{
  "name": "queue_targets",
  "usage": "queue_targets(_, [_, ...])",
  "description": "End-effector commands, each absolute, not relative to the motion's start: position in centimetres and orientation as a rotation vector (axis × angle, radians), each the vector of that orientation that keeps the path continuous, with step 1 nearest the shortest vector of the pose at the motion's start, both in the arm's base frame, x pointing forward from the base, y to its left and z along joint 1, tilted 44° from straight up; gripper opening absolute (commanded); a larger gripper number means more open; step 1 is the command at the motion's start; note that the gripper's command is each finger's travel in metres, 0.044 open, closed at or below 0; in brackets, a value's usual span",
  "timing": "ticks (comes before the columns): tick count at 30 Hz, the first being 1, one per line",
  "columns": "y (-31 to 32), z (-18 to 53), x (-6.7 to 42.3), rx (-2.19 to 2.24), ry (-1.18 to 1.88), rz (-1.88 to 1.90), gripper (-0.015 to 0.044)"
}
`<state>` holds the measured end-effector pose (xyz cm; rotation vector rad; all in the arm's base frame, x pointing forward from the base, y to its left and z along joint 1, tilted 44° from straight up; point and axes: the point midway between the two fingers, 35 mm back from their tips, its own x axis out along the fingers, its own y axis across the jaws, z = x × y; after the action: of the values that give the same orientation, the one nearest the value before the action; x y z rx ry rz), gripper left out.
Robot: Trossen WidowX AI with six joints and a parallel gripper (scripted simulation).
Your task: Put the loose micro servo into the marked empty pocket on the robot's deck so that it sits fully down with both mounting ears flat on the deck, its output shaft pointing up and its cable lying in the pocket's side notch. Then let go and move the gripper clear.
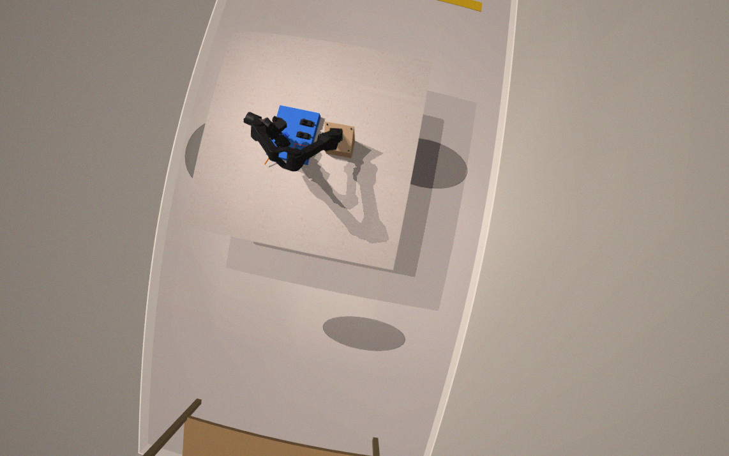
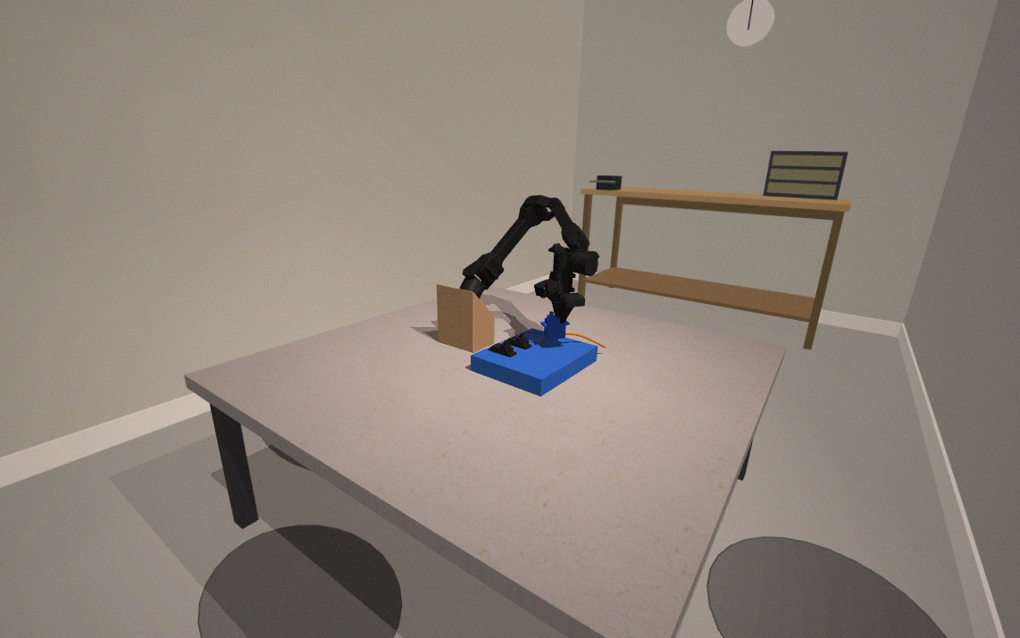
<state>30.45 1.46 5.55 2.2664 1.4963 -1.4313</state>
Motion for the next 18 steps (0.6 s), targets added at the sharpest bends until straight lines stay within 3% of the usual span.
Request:
queue_targets(1, [1.47, 5.63, 30.43, 2.193, 1.544, -1.290, 0.0000])
queue_targets(18, [1.47, 5.63, 30.43, 1.806, 1.653, -0.698, 0.0000])
